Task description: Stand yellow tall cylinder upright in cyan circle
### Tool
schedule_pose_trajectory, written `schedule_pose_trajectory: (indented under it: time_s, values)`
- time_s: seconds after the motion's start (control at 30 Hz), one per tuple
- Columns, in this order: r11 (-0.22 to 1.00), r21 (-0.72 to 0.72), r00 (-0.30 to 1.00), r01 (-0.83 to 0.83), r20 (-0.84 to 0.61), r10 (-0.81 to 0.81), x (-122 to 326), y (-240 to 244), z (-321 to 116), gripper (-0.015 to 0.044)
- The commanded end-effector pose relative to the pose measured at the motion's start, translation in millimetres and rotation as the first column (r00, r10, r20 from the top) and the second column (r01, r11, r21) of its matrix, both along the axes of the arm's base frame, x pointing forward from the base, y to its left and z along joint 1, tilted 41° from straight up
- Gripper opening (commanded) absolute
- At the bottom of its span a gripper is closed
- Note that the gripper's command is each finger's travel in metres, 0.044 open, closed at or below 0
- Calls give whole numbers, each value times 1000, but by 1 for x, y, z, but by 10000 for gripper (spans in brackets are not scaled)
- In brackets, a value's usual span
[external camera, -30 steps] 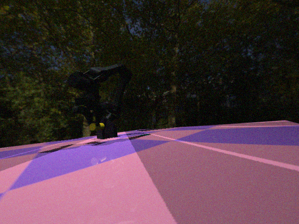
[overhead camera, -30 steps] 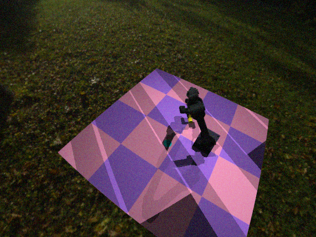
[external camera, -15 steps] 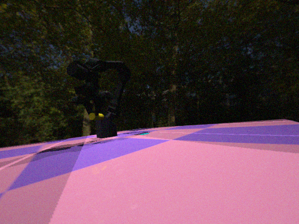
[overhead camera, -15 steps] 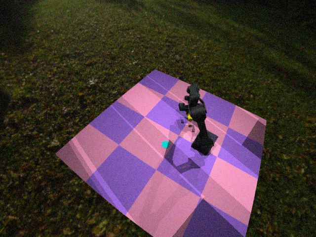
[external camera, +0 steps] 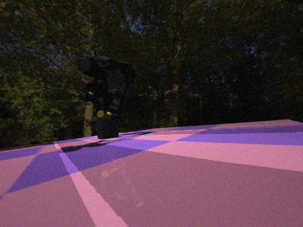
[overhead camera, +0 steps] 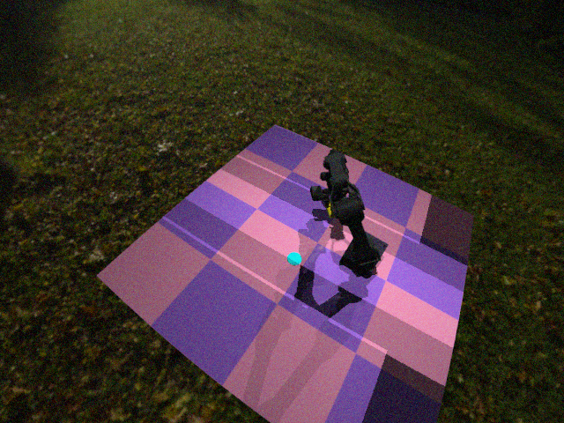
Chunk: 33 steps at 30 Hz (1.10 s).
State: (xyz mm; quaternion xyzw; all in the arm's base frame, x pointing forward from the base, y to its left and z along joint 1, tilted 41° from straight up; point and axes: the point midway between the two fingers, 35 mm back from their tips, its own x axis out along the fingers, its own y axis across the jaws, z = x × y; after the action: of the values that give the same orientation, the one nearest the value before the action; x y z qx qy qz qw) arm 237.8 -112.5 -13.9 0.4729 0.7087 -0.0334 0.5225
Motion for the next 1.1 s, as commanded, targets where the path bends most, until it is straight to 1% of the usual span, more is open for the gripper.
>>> schedule_pose_trajectory:
  time_s: [0.0, 0.53, 1.07]
  values:
    - [1000, -5, 1000, -14, 17, 14, 5, 8, 11, 105]
    - [996, -19, 993, -86, 80, 88, 20, 41, 48, 105]
    - [987, -26, 976, -161, 144, 163, 26, 78, 84, 105]
